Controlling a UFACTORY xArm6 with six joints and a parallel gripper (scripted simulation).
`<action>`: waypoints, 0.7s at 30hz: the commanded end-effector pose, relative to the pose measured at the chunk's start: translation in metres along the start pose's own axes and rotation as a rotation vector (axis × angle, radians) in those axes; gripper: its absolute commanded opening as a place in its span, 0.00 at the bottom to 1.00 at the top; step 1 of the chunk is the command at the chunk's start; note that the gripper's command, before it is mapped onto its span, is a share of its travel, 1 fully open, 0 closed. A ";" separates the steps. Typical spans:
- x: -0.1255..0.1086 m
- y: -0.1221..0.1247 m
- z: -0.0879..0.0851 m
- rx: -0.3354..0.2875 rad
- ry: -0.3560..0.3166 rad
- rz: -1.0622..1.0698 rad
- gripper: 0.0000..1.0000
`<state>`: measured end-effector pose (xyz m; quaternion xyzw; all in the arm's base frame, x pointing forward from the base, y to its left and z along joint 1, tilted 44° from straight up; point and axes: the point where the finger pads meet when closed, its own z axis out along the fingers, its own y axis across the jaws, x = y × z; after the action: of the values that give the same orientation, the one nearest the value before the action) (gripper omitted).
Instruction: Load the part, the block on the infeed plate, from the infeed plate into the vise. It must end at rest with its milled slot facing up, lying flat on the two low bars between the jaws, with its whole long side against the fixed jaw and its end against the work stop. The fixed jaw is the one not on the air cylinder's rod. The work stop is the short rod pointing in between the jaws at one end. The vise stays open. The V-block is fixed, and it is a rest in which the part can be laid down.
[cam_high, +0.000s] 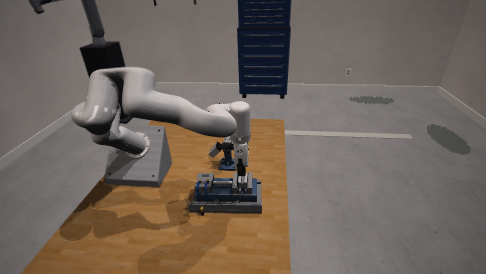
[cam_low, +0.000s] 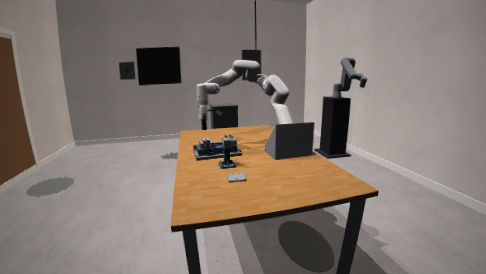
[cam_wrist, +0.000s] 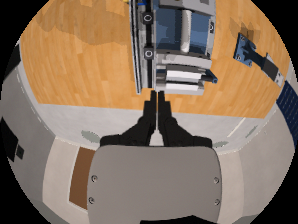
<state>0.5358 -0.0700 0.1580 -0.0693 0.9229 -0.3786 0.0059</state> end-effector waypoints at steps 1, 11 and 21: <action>-0.001 0.000 -0.002 0.000 -0.004 0.001 0.00; -0.001 0.000 -0.001 0.000 -0.004 0.001 0.00; -0.001 0.000 0.004 0.000 -0.004 0.001 0.00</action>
<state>0.5361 -0.0722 0.1558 -0.0693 0.9230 -0.3786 0.0060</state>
